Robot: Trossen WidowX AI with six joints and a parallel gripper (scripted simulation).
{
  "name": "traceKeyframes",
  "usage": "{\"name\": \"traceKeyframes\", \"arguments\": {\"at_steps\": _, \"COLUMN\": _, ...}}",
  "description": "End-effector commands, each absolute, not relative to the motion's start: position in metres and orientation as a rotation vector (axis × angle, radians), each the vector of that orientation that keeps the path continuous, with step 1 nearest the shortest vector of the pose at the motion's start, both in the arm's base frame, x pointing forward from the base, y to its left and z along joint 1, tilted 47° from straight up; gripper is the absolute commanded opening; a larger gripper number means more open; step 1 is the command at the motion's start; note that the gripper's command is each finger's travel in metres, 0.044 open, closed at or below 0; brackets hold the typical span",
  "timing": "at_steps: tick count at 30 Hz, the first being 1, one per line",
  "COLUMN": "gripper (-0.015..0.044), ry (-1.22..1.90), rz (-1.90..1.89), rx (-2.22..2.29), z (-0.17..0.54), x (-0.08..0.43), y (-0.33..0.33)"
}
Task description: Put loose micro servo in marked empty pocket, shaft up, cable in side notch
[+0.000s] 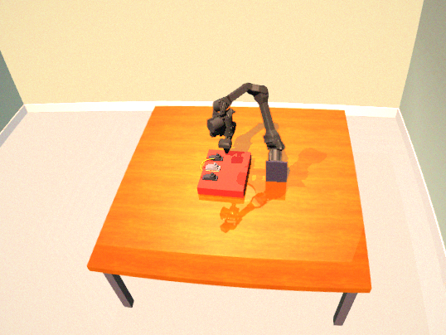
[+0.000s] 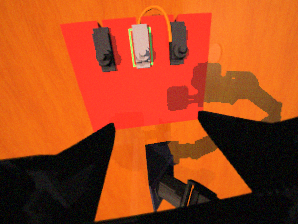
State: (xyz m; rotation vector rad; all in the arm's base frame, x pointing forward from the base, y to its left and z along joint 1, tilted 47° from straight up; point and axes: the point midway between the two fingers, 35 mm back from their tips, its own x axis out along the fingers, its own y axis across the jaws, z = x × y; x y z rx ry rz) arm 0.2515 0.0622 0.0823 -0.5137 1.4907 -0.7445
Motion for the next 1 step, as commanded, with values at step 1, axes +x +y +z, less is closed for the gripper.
{"name": "traceKeyframes", "arguments": {"at_steps": 1, "gripper": 0.0440, "ry": 1.493, "rz": -0.748, "rx": -0.507, "z": 0.0820, "x": 0.2508, "y": 0.0625}}
